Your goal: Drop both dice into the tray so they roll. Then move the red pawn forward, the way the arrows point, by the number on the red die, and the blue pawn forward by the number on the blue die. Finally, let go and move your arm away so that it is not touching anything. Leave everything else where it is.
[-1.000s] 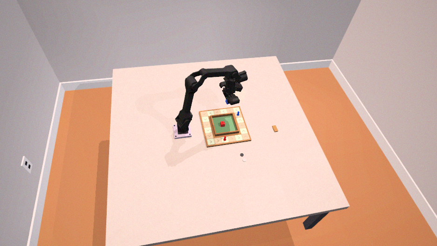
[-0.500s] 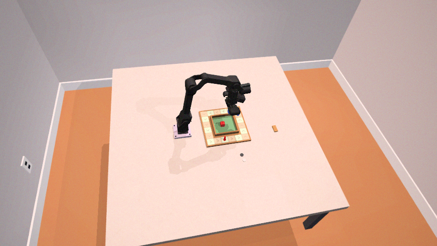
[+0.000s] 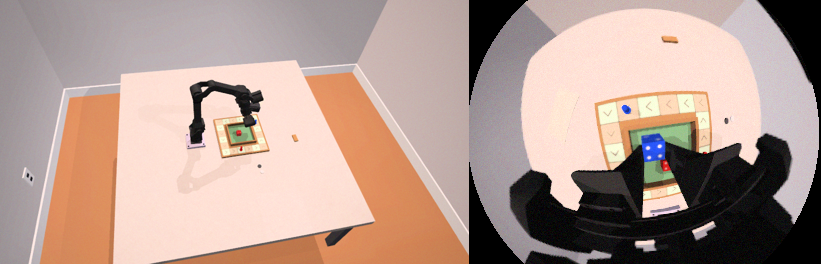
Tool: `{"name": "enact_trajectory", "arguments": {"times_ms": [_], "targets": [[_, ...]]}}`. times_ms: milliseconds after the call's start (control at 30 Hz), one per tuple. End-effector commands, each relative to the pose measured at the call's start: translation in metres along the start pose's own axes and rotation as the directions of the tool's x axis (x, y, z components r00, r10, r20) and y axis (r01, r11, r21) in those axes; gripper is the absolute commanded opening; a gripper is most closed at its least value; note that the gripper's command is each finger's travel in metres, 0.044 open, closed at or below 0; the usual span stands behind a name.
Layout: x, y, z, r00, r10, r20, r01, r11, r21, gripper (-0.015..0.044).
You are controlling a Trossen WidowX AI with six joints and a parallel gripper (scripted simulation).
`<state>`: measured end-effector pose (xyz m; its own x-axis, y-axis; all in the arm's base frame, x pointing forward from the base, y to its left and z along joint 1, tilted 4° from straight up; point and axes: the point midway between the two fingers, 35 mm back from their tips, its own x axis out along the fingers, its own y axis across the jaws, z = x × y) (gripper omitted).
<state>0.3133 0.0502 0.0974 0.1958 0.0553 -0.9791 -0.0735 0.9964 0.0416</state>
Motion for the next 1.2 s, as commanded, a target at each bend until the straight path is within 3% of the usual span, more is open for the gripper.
{"name": "enact_trajectory", "arguments": {"times_ms": [0,500,733,967,1167], "targets": [[0.001,0.000,0.003,0.990,-0.006,0.143,0.006,1.000,0.002,0.0000],[0.008,0.001,0.003,0.808,-0.002,0.589,-0.007,1.000,0.014,0.0000],[0.011,0.001,0.002,0.805,-0.002,0.594,-0.008,1.000,0.014,0.0000],[-0.032,0.000,-0.022,0.806,-0.002,0.592,-0.008,1.000,0.014,0.0000],[-0.031,-0.001,-0.025,0.806,-0.002,0.592,-0.008,1.000,0.014,0.0000]]}}
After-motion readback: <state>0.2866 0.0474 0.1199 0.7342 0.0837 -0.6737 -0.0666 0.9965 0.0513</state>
